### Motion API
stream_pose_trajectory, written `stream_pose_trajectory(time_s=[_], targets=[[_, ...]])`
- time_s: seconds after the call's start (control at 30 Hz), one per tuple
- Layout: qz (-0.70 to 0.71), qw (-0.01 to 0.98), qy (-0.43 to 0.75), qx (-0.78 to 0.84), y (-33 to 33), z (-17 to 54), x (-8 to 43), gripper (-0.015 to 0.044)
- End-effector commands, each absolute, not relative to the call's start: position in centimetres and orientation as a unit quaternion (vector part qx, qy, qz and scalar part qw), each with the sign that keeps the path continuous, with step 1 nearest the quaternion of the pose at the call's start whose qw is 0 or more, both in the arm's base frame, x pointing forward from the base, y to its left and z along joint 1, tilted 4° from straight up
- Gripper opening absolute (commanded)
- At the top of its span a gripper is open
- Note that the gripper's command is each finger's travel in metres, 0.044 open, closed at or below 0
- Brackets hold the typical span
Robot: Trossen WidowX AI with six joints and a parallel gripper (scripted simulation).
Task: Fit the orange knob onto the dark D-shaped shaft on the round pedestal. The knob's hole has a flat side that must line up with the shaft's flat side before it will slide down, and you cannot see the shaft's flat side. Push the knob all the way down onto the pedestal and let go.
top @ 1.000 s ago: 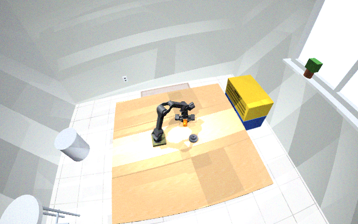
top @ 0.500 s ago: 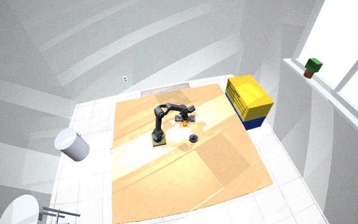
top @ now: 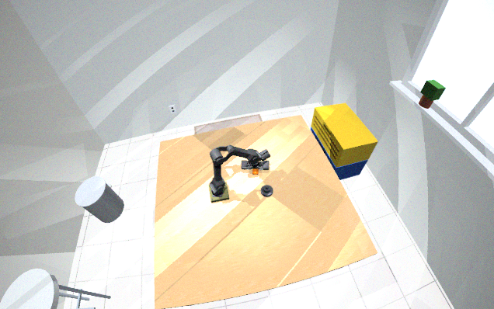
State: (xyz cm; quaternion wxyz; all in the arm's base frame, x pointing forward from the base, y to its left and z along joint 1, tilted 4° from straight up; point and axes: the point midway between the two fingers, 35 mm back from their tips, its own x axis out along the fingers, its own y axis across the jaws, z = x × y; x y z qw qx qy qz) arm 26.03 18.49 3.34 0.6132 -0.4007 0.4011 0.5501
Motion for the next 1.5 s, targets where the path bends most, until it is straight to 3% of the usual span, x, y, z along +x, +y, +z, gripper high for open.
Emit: stream_pose_trajectory(time_s=[0.0,1.47], targets=[[0.562,0.624,0.381,-0.387,18.1,3.6,25.9,0.0179],[0.652,0.707,0.182,-0.204,14.1,3.7,25.6,0.0179]])
